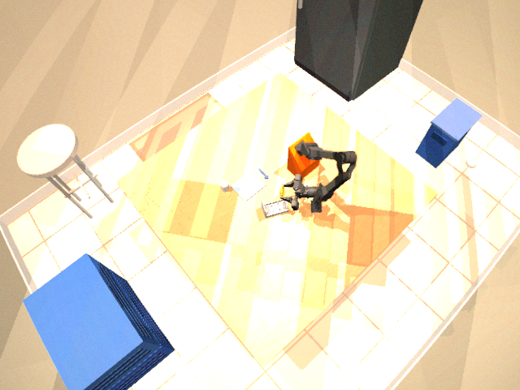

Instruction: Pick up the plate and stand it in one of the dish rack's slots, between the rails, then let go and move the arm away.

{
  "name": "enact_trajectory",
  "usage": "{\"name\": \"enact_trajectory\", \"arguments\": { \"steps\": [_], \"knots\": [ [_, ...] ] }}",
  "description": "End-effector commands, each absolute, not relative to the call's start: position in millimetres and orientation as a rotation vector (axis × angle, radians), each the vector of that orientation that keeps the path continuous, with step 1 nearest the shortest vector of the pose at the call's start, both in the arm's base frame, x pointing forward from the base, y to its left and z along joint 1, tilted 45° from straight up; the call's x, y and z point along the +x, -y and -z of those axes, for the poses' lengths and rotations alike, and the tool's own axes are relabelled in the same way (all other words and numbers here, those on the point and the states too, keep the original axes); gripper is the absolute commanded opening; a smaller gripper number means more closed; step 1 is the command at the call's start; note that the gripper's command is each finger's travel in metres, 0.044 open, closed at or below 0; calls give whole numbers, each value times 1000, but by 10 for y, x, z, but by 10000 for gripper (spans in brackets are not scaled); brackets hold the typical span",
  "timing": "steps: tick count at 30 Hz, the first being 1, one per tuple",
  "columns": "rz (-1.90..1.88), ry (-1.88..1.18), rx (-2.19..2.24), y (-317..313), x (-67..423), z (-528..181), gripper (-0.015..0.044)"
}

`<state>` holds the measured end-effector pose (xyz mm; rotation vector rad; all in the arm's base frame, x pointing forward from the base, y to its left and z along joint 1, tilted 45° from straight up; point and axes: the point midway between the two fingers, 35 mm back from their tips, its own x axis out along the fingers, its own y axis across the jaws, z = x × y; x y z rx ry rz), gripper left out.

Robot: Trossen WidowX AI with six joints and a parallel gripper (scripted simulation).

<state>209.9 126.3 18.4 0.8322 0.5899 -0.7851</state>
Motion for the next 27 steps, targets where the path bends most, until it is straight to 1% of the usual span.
{"name": "enact_trajectory", "arguments": {
  "steps": [1, 17, 27],
  "knots": [
    [722, -524, 819, -1330, 2086, -201, 0],
    [422, -288, 823, -1696, 1954, -384, 0],
    [409, -279, 825, -1710, 1948, -392, 0]
  ]
}}
